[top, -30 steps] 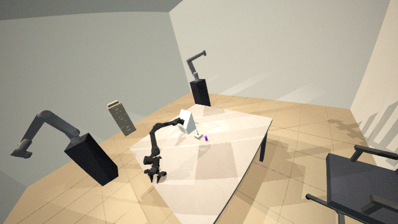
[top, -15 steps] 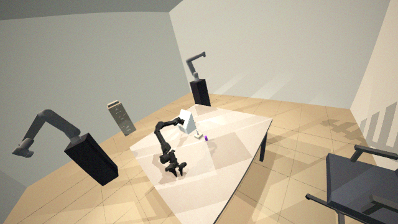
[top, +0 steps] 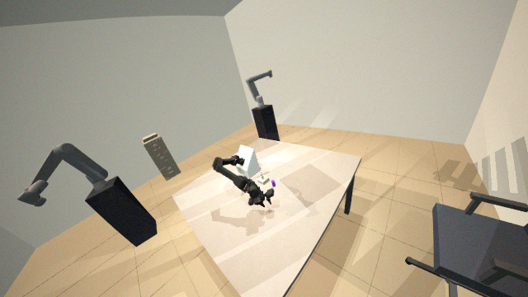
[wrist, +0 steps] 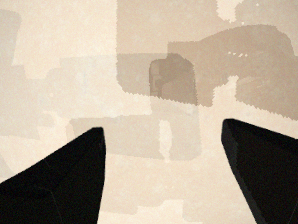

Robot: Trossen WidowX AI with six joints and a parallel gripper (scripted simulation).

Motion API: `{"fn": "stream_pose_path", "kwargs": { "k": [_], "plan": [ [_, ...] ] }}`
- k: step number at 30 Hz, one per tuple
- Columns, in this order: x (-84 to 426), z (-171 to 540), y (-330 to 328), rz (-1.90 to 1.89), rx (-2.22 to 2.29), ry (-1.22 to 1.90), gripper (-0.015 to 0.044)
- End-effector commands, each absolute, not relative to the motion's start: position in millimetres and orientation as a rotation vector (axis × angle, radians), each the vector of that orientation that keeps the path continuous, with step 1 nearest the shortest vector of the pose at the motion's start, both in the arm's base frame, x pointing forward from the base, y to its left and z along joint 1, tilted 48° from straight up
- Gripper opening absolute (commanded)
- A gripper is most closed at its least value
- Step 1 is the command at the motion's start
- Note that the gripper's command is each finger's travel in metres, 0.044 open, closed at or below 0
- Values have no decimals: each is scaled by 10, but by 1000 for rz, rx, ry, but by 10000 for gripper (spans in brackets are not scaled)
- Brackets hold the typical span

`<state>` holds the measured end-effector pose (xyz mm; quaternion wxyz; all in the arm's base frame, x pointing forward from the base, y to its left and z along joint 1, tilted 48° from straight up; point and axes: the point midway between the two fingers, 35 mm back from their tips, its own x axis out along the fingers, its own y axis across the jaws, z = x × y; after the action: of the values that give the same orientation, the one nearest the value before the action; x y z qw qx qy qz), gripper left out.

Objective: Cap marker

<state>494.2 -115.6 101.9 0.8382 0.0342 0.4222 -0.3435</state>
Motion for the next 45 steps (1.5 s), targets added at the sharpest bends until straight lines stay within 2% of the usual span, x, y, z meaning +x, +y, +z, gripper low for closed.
{"fn": "stream_pose_path", "kwargs": {
  "k": [1,13,45],
  "plan": [
    [4712,671,-630,-756,60,1007,237],
    [3618,79,621,-916,-233,1166,237],
    [3641,-394,156,-920,-242,1164,237]
  ]
}}
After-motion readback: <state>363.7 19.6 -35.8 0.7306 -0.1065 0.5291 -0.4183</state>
